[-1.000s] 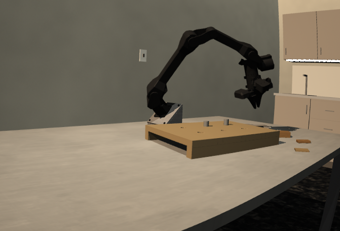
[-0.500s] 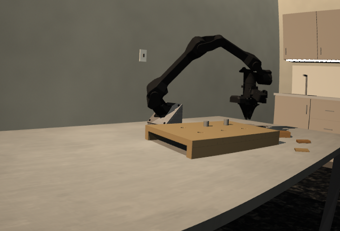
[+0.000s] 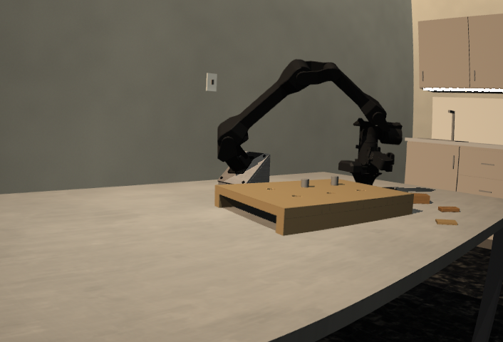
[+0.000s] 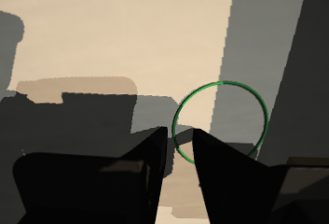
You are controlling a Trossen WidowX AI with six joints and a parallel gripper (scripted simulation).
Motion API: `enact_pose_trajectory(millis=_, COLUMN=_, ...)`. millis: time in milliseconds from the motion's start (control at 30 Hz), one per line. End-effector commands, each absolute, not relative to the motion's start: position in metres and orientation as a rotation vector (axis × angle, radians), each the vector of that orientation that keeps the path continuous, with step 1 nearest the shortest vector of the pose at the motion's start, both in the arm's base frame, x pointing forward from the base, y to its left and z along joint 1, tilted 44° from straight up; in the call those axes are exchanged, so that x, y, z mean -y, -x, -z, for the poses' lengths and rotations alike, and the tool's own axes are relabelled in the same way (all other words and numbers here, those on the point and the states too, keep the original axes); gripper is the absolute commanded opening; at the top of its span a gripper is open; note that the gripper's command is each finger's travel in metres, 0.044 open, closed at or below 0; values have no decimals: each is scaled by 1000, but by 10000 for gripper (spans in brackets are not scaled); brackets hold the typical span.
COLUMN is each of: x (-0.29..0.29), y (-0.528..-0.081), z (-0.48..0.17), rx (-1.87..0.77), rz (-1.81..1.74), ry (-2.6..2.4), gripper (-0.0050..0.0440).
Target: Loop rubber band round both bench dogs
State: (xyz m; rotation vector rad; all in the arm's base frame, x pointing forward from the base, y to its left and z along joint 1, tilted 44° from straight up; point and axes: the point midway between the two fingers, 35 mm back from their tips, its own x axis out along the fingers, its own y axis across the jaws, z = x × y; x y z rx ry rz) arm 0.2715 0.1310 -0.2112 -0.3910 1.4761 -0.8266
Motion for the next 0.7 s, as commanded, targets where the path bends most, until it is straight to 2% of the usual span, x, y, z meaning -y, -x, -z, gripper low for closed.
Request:
enact_pose_trajectory(millis=0, x=-140, y=-284, z=205, rx=-1444, rz=797, ry=359, gripper=80)
enact_pose_trajectory(millis=667, x=-134, y=-280, z=209, rx=-1453, rz=806, ry=366, gripper=80)
